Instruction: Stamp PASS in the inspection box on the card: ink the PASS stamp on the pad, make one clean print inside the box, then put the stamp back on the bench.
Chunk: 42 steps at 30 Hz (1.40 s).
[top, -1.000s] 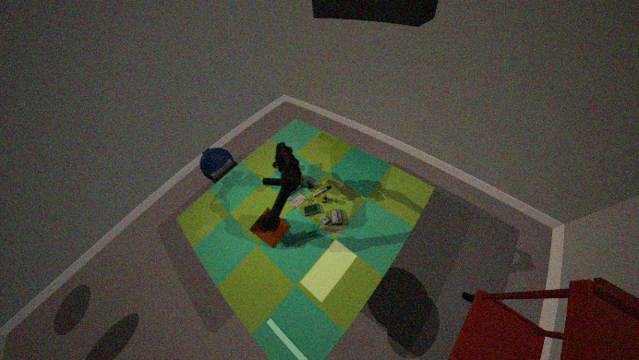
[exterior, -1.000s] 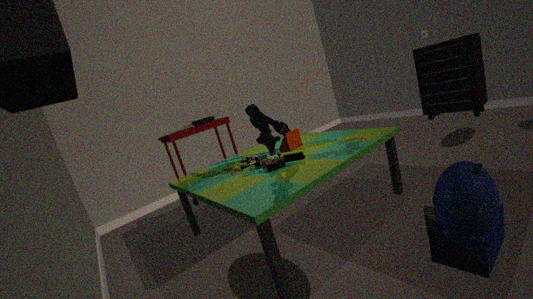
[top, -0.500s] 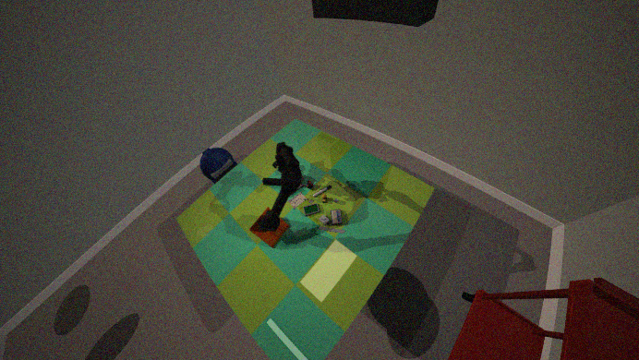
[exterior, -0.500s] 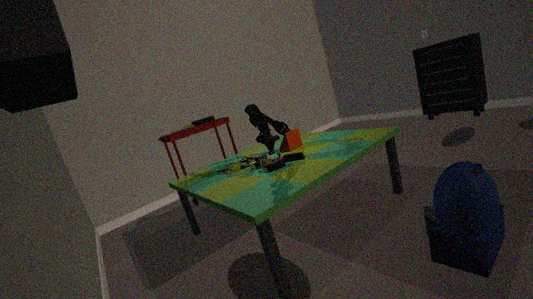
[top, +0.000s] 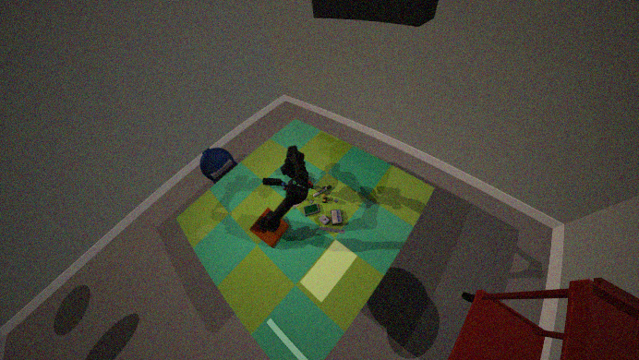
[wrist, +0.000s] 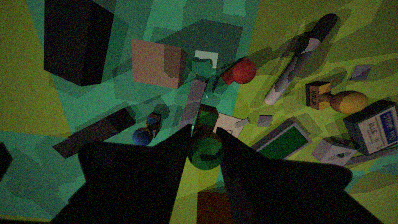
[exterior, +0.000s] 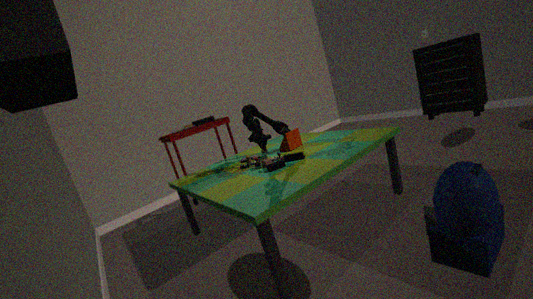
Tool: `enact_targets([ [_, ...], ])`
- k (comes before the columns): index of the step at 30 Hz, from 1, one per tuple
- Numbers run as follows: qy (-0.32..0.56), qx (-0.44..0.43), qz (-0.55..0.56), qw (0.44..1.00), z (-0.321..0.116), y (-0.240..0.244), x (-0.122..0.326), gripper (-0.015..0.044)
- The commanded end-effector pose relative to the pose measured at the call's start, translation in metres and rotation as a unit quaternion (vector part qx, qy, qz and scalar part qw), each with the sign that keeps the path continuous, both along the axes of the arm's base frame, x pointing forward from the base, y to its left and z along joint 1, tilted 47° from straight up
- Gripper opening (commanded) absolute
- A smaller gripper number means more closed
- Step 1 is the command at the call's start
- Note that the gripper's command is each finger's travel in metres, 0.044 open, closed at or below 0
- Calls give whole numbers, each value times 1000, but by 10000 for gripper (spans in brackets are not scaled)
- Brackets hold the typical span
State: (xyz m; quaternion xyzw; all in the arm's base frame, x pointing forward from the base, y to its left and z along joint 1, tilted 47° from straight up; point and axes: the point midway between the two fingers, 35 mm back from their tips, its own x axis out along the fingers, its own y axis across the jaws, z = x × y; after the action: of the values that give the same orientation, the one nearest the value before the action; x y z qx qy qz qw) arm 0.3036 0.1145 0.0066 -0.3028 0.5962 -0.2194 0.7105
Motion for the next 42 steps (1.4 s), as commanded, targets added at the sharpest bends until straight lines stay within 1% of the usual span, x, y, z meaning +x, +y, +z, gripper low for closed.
enact_targets([
  [1,0,-1,3,1000,14,-12,-1,0],
  [14,0,-3,3,1000,57,-59,-12,0],
  [27,-1,-9,2,1000,90,-104,-36,0],
  [34,-1,-14,0,1000,103,-127,-52,0],
  [42,-1,-14,0,1000,102,-130,-53,0],
])
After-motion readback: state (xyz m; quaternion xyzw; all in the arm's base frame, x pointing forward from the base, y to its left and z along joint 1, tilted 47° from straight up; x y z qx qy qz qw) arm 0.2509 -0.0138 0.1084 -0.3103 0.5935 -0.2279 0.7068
